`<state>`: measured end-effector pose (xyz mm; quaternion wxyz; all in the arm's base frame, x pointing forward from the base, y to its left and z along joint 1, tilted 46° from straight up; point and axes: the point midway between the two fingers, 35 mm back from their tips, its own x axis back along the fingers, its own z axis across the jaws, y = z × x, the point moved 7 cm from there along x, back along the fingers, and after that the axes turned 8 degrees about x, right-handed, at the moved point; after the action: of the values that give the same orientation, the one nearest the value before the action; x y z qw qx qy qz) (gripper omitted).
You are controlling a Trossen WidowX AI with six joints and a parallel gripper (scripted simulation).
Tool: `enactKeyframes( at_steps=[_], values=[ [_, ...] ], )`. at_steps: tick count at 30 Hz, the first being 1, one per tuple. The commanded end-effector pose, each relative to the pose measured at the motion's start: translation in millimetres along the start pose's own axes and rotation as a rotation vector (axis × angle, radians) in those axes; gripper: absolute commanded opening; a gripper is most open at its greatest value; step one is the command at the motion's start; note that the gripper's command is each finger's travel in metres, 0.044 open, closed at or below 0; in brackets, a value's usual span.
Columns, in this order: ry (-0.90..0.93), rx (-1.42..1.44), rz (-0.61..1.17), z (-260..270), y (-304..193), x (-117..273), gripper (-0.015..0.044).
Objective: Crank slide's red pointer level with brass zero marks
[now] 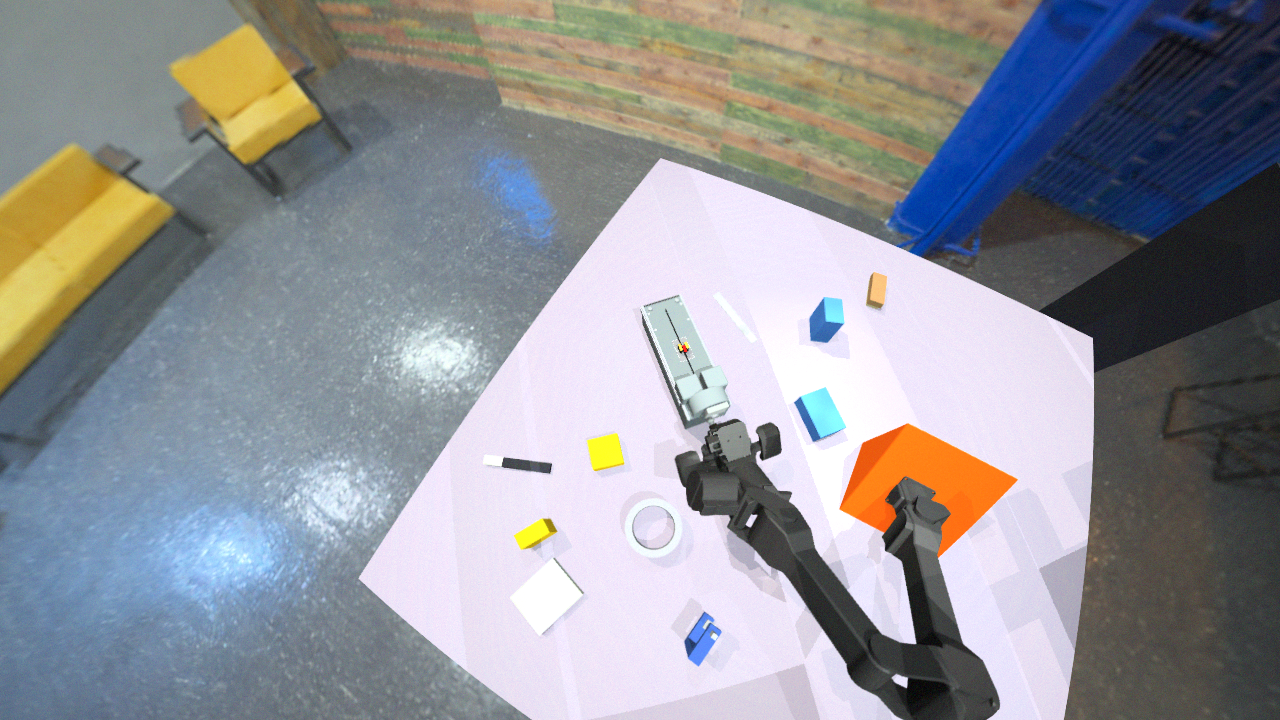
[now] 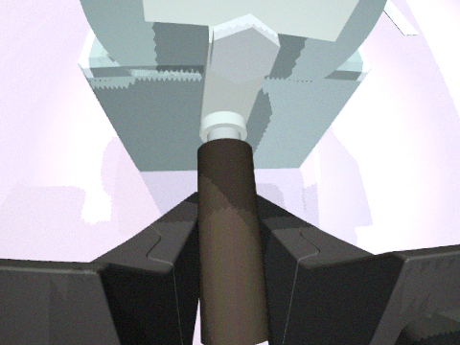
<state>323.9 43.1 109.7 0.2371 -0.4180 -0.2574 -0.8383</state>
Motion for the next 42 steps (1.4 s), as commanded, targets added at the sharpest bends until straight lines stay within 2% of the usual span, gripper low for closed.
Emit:
enactKeyframes(
  at_steps=[1,42],
  values=[
    [0.023,0.006,-0.005,7.5,1.4,0.9,0.0000],
    [0.023,0.006,-0.005,11.5,3.2,3.0,0.0000]
  ],
)
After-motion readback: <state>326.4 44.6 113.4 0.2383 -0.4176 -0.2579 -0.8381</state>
